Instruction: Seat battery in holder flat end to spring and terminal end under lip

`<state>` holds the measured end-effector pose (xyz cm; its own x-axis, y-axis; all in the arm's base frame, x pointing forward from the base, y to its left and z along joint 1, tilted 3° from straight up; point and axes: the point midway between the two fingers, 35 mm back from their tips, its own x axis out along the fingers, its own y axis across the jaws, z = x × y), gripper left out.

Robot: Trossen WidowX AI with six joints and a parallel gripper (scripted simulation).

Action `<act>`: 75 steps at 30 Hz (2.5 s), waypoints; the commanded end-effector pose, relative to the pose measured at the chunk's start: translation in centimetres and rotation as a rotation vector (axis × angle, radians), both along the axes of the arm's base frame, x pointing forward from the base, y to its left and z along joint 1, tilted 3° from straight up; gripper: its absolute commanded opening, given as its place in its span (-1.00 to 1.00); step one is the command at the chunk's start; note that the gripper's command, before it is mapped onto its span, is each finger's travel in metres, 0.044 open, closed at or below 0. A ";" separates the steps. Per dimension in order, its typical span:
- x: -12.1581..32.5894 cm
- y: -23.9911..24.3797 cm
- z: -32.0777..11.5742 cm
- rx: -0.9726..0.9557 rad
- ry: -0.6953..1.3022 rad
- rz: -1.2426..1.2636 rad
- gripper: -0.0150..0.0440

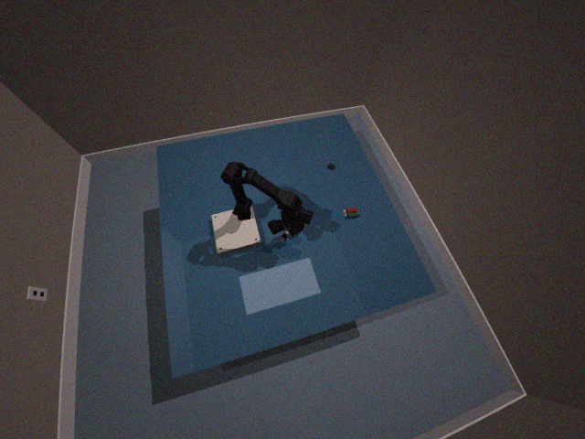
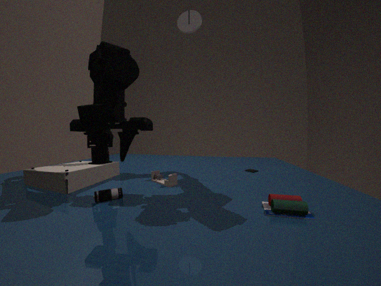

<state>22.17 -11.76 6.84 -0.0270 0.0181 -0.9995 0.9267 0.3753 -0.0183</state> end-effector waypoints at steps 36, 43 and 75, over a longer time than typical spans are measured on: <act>-1.2 -1.1 -6.0 -0.035 0.018 -1.013 0.35; -1.2 -1.1 -7.2 -0.035 0.018 -1.013 0.35; -1.2 -1.1 -6.7 -0.035 0.018 -1.014 -0.20</act>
